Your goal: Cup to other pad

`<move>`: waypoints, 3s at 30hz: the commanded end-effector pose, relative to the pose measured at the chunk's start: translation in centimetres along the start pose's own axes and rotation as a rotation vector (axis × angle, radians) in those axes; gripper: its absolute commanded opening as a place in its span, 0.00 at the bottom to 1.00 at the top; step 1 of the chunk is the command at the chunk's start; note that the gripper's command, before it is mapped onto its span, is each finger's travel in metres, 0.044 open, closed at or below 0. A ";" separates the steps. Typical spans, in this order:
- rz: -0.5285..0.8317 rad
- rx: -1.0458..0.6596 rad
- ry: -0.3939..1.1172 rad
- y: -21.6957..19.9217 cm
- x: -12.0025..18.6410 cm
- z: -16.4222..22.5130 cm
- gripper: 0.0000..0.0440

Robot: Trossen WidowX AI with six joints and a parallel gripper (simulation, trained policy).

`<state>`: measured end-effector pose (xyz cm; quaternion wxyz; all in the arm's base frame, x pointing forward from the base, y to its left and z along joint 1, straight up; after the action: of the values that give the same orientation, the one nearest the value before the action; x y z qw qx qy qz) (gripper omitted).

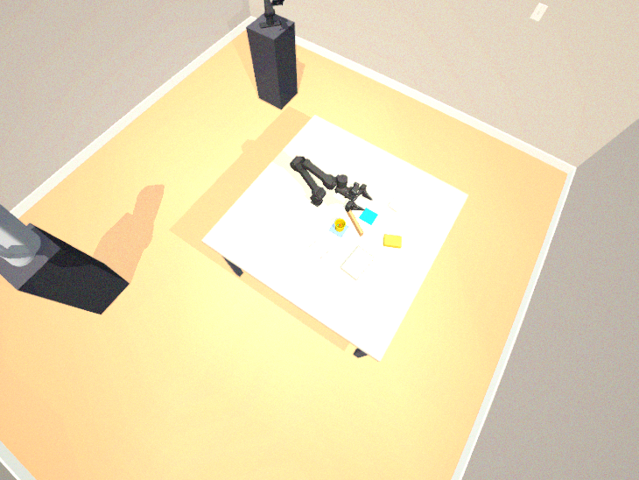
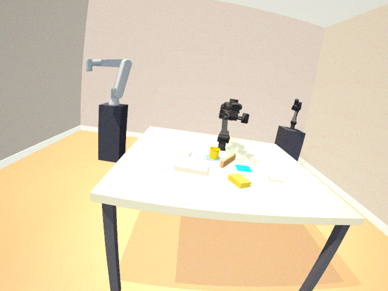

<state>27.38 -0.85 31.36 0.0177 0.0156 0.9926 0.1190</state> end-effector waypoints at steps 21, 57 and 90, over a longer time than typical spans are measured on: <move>0.032 -0.175 0.258 1.5 0.3 1.7 0.19; 0.242 -0.374 0.815 3.7 1.3 3.6 0.30; 0.535 -0.234 1.282 1.3 2.8 6.4 0.35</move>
<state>24.87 2.36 25.49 -0.5870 0.1771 0.7585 0.2209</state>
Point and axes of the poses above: the point midway between the two fingers, 35 mm back from their tips, its own x axis back along the fingers, its own y axis across the jaws, z = x × y, the point moved 4 cm from there along x, back along the fingers, and after that the axes turned 15 degrees about -x, right-handed, at the moved point
